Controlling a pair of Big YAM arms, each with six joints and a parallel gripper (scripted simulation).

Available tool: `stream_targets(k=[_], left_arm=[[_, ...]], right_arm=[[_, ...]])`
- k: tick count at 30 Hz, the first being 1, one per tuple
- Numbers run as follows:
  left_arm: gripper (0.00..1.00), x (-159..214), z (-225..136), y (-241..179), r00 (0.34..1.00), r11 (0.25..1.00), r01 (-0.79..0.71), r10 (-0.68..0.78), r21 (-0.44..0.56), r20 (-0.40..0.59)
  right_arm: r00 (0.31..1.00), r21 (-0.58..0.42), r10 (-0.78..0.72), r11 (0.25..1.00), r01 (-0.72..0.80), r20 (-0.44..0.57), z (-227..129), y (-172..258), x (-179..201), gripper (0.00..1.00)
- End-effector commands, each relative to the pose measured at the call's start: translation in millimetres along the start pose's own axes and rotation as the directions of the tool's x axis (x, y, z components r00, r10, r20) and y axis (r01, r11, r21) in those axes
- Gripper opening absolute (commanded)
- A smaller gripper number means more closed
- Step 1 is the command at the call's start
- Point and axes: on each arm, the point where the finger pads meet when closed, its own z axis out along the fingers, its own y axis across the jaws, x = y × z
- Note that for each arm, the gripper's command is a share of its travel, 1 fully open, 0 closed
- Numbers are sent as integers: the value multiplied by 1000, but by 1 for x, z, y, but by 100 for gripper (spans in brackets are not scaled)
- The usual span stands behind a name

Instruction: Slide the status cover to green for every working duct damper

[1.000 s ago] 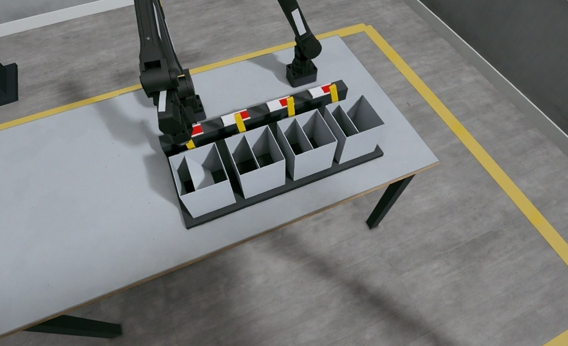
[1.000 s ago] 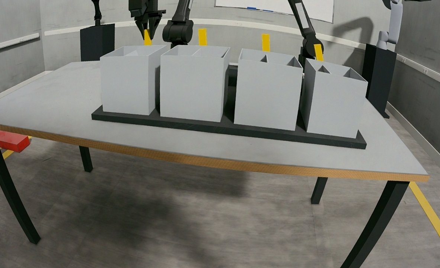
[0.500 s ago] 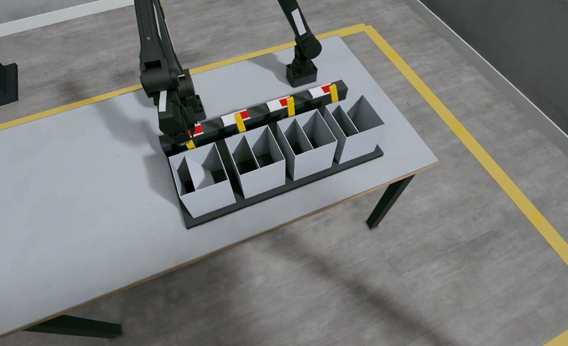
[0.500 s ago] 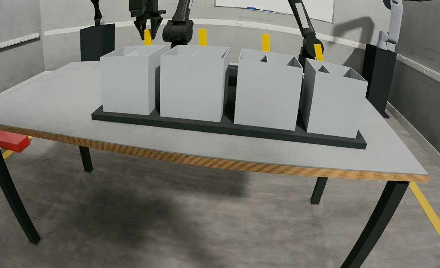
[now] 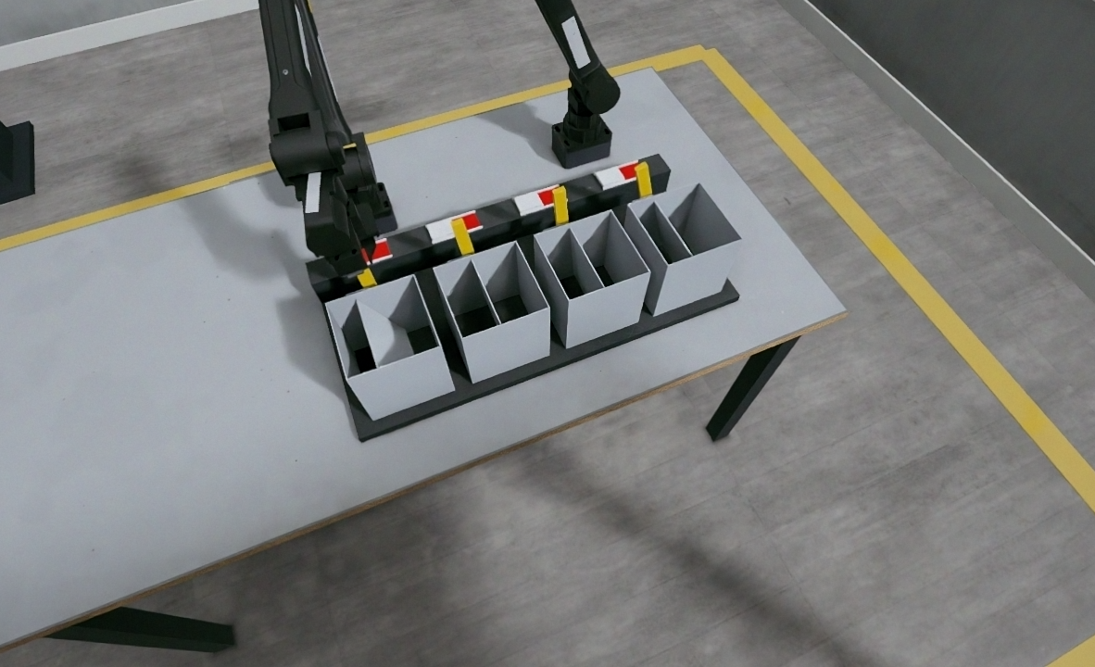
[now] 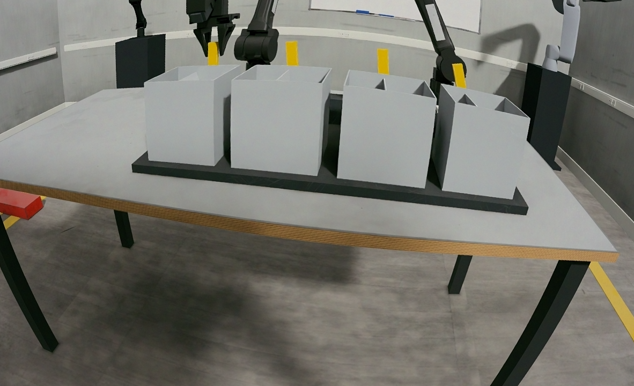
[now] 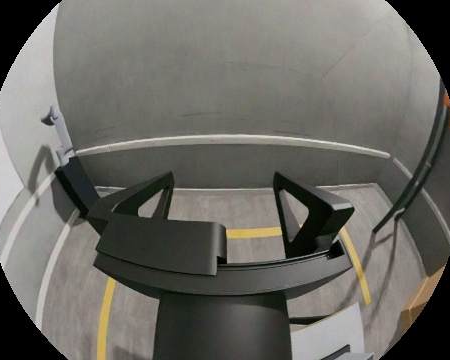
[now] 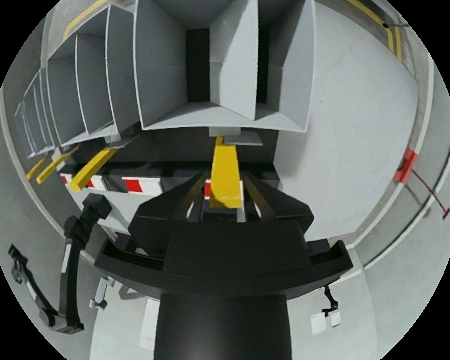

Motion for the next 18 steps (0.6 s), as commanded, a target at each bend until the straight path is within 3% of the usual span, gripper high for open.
stream_targets(k=[1,15,18], left_arm=[[100,-19,-4,5,999,1000,9,-8,-9,49],[100,-19,-4,5,999,1000,9,-8,-9,49],[100,-19,-4,5,999,1000,9,-8,-9,49]], right_arm=[[998,8,6,1000,-7,55,-28,0,-21,36],[997,12,3,1000,-4,73,-78,-4,-16,36],[999,8,3,1000,-4,49,-74,-5,-18,36]])
